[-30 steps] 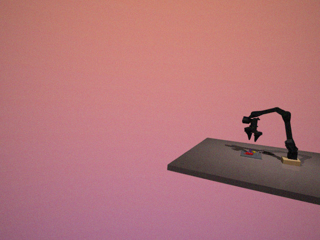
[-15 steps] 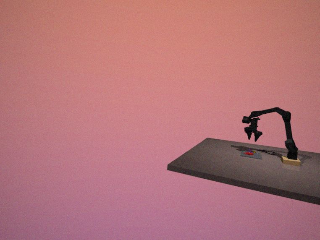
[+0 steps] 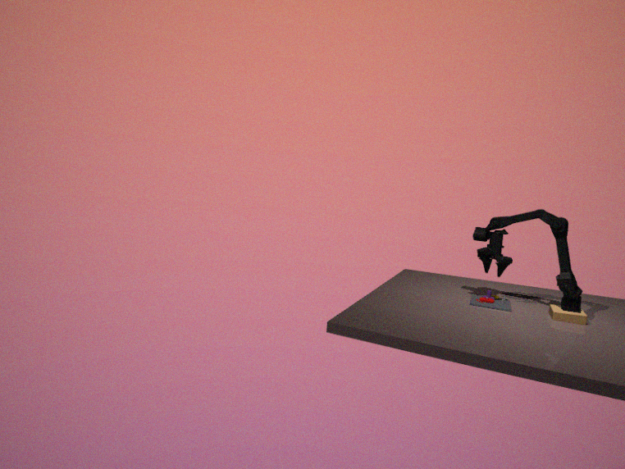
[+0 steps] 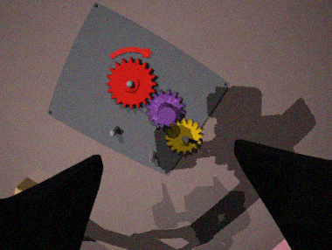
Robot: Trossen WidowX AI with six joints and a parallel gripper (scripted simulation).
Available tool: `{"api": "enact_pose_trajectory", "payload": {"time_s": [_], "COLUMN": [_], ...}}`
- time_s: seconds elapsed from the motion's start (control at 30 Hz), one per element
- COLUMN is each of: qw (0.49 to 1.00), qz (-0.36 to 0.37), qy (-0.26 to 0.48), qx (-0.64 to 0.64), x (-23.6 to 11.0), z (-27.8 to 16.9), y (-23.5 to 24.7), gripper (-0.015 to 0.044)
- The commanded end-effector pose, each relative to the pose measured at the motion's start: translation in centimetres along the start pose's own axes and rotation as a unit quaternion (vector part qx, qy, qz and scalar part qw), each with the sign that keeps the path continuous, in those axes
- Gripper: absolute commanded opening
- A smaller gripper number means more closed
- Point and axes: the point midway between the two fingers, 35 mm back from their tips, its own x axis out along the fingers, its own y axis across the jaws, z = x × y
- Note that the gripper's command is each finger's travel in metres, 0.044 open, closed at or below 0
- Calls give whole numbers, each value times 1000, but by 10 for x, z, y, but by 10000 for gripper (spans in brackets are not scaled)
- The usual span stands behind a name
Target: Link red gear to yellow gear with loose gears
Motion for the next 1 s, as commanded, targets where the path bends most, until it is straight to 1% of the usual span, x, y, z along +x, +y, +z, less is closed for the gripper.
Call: {"api": "enact_pose_trajectory", "payload": {"time_s": [0.0,0.37,0.43,0.7,0.83,0.97], "qw": [1000,1000,1000,1000,1000,1000], "qz": [-1,-1,-1,4,6,8], "qy": [-1,-1,-1,-1,-1,-2], "qx": [-3,-3,-3,-3,-2,-2], "x": [-1,-1,-2,-14,-20,-28], "z": [0,0,8,84,106,117], "y": [0,0,7,103,160,220], "gripper": [440,440,440,440,440,440]}}
